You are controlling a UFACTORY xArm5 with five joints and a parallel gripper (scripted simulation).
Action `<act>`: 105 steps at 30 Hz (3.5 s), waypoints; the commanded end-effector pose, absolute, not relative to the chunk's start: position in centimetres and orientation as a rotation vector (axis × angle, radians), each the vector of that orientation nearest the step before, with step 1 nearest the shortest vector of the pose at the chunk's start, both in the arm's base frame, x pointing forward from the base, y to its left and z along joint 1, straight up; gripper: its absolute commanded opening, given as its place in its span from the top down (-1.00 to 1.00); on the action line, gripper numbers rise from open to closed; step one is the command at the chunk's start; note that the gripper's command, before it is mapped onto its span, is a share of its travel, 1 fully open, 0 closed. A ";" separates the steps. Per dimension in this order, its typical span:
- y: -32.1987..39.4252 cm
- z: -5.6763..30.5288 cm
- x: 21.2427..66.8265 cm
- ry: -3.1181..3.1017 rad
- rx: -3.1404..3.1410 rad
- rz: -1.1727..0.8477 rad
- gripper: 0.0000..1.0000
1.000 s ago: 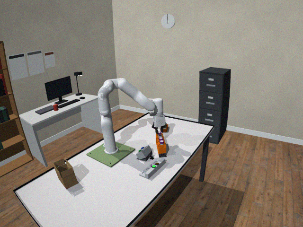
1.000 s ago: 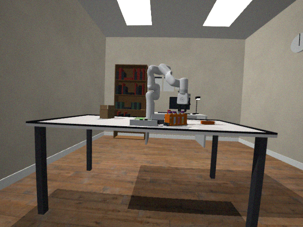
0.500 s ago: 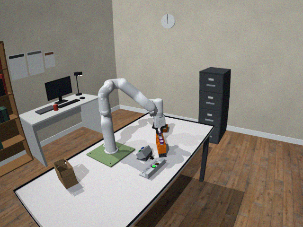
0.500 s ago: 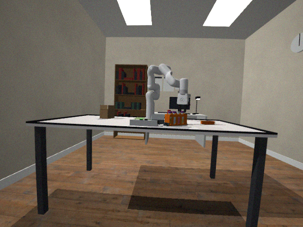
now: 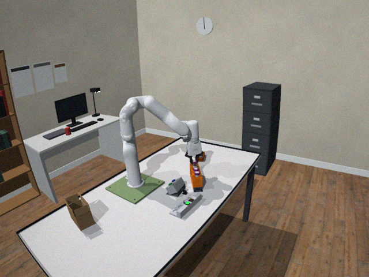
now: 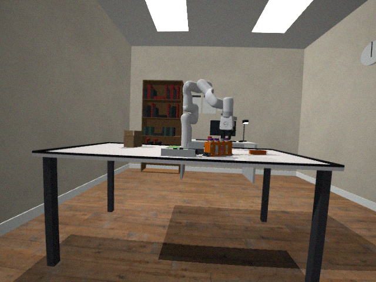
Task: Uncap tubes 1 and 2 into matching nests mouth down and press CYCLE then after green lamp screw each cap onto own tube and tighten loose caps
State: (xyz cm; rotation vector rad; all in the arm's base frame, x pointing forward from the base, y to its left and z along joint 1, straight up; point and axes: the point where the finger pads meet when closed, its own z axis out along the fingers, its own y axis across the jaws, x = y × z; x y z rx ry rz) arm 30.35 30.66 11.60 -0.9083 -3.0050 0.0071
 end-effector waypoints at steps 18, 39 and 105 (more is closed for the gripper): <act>30.7 11.6 30.4 -2.531 -1.869 0.005 1.00; 30.7 11.6 30.4 -2.482 -1.935 0.004 0.08; 30.7 11.6 30.4 -2.705 -1.607 0.005 1.00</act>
